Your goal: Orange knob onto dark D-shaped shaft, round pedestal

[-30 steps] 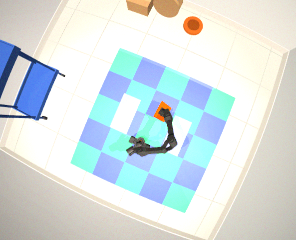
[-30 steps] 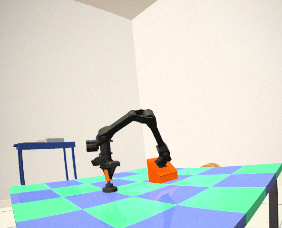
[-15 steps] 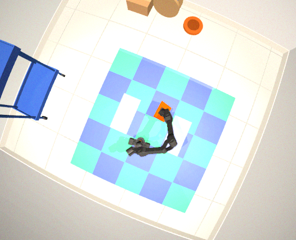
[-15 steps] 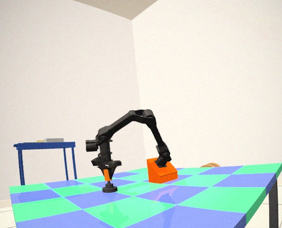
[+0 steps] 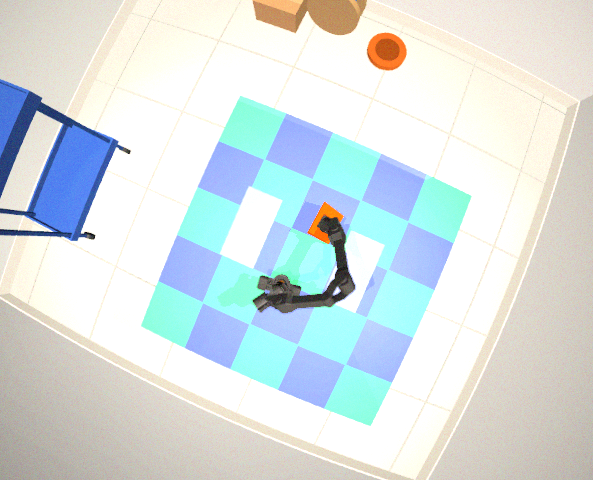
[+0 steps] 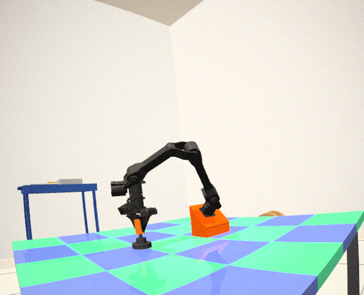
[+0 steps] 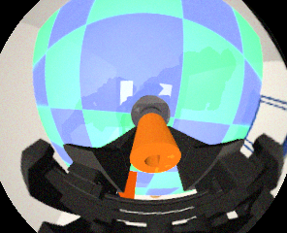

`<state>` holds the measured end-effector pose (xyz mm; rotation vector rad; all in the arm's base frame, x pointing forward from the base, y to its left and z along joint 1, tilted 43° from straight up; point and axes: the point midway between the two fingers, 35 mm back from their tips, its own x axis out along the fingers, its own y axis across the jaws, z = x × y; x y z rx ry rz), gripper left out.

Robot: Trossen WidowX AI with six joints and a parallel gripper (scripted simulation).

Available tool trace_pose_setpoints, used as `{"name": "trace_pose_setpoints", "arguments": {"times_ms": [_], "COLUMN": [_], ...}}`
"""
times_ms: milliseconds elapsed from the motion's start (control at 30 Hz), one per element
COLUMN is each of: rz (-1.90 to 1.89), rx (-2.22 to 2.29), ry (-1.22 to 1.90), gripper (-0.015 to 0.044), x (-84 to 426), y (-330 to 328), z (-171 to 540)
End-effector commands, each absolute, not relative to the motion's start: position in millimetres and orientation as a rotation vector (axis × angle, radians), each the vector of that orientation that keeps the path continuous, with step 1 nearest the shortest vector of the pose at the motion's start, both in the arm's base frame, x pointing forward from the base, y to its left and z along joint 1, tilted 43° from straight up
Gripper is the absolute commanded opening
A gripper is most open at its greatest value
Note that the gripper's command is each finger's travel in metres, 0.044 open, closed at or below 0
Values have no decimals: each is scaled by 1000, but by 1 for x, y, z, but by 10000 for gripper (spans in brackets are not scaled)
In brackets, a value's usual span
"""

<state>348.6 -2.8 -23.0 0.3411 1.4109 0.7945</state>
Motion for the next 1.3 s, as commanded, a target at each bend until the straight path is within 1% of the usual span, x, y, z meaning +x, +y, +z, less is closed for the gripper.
{"name": "trace_pose_setpoints", "arguments": {"times_ms": [0, 967, 1267], "rz": [798, 798, 936], "rx": [338, 338, 176], "ry": [1403, 1403, 1306], "gripper": [0, 0, 0], "x": [350, 349, 351], "y": [-1, -4, -4], "z": [-23, -21, -21]}}
